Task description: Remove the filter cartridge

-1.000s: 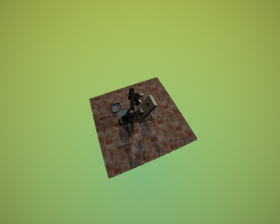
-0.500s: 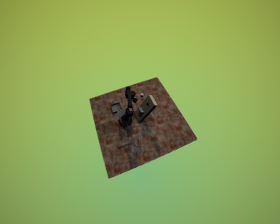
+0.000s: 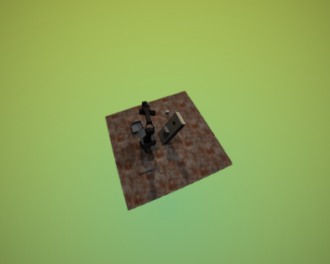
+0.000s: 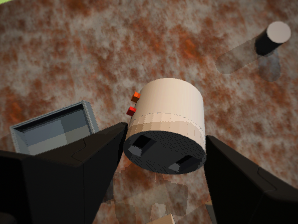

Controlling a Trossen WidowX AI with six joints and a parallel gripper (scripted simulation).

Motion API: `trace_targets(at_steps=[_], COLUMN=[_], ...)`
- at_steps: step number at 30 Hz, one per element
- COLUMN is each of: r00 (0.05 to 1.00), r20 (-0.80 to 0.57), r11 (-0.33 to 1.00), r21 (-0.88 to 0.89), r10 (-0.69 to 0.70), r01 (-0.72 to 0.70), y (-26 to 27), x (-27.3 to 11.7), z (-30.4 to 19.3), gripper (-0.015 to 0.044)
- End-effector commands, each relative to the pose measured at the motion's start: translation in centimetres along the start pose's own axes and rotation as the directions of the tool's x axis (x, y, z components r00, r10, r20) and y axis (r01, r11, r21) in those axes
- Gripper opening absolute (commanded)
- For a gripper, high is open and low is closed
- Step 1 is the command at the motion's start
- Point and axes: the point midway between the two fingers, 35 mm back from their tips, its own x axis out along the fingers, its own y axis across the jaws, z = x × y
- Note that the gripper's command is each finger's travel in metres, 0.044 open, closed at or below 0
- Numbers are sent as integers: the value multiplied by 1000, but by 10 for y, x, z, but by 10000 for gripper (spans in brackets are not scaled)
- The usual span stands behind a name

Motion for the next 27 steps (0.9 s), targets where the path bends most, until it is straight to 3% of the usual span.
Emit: trace_targets(at_steps=[1, 5, 12, 27], r00=[999, 999, 990, 943], r20=[12, 12, 6, -85], r11=[997, 996, 962, 778], r21=[-68, -83, -237, -544], r10=[35, 44, 141, 320], r01=[-34, -43, -136, -313], y=[12, 18, 75, 163], x=[3, 6, 35, 90], z=[2, 0, -24, -113], gripper=[0, 0, 0, 0])
